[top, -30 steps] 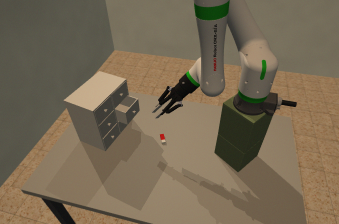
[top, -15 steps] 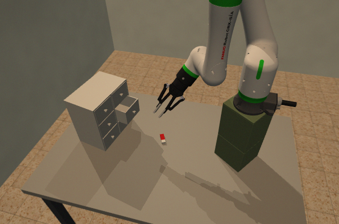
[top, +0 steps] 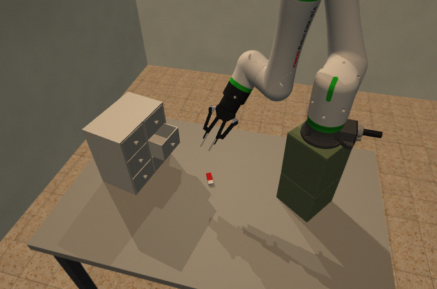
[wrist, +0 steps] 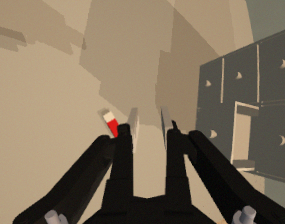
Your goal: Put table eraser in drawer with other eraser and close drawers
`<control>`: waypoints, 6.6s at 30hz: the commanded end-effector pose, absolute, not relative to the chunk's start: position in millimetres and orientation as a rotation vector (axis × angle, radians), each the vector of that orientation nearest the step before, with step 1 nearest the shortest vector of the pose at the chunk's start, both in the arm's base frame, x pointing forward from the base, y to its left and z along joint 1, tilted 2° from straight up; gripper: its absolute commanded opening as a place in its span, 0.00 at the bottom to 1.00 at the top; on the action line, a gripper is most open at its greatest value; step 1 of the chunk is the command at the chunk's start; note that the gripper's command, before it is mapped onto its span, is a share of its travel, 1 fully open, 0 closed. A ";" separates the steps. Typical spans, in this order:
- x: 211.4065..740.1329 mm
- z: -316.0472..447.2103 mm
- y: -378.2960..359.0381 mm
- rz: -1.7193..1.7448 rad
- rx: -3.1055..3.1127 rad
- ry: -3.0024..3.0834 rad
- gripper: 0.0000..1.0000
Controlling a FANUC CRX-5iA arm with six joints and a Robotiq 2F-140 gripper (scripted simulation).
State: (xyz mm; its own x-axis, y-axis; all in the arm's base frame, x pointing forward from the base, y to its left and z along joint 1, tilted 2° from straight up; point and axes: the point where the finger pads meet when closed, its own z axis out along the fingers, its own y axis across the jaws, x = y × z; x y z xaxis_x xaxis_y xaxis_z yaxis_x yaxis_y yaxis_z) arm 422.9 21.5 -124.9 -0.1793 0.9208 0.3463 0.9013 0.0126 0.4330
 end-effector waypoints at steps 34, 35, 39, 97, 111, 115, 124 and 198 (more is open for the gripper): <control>402.4 -105.0 23.5 0.552 1.286 2.782 0.20; 401.8 -104.4 23.6 0.540 1.260 2.796 0.20; 400.4 -103.1 23.7 0.515 1.209 2.824 0.20; 376.7 -80.4 26.4 0.044 0.230 3.118 0.20; 376.6 -80.3 26.4 0.043 0.228 3.118 0.20; 376.6 -80.3 26.4 0.043 0.228 3.118 1.00; 376.6 -80.3 26.4 0.043 0.228 3.118 1.00; 519.4 41.7 10.3 0.045 0.225 3.120 1.00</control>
State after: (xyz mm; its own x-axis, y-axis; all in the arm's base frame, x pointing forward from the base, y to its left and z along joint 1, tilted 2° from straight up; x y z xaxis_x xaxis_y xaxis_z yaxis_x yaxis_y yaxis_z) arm 518.2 10.4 42.7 -0.9894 0.1448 -0.0117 0.1444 0.9891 0.0290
